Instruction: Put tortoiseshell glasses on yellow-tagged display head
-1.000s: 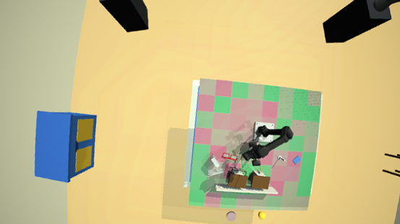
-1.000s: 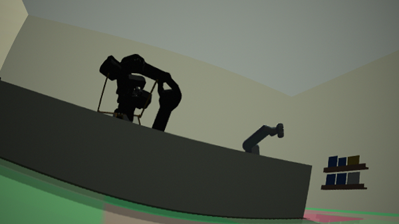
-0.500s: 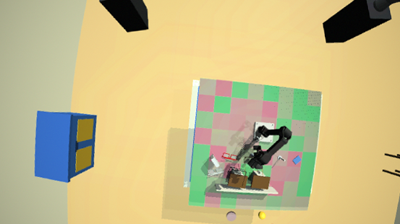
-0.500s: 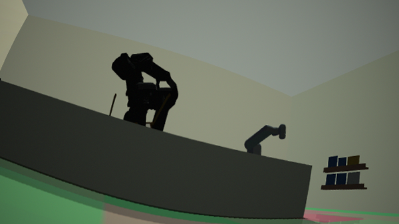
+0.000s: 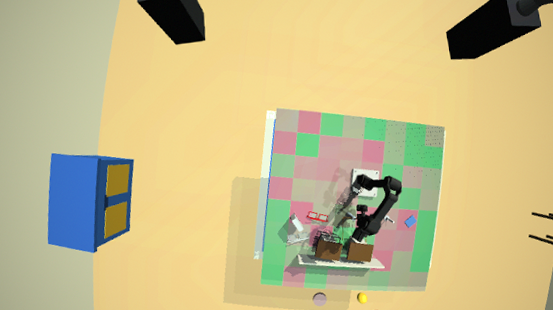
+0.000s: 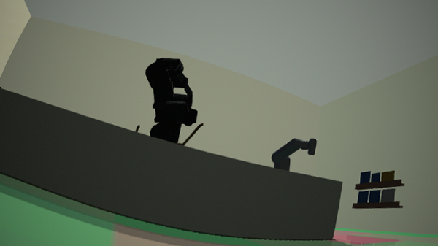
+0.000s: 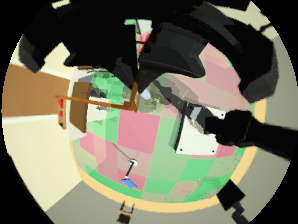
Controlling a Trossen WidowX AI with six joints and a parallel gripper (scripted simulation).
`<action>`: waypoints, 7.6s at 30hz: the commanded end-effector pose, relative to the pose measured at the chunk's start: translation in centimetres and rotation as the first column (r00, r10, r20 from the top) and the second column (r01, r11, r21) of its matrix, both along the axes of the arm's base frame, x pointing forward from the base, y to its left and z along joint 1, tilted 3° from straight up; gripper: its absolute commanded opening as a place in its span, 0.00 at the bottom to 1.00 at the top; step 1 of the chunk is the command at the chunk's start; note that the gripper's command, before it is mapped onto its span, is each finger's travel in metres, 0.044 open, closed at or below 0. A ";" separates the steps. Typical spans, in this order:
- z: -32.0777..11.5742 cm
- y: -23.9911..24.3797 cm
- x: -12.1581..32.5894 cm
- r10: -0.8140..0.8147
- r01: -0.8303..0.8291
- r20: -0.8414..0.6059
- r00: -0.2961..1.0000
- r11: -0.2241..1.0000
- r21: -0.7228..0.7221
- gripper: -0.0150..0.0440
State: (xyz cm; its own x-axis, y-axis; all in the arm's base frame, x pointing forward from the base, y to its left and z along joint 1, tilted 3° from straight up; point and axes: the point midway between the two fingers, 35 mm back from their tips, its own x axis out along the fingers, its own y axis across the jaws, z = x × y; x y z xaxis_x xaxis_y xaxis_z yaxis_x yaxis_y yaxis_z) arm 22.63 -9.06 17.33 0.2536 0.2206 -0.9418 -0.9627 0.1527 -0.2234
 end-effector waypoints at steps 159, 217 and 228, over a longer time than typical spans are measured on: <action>-8.0 8.5 13.4 -0.168 0.109 -0.209 0.963 0.958 -0.266 0.25; -8.4 7.2 18.3 -0.168 0.111 -0.204 0.964 0.957 -0.267 0.25; -8.4 7.2 18.3 -0.173 0.115 -0.203 0.964 0.956 -0.269 0.44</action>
State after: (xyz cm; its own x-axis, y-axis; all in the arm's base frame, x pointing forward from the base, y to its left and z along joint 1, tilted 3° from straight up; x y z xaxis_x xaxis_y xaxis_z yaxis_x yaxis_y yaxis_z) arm 40.90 -1.86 8.96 0.0425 -0.0554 -0.9976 -0.9641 0.2598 -0.0555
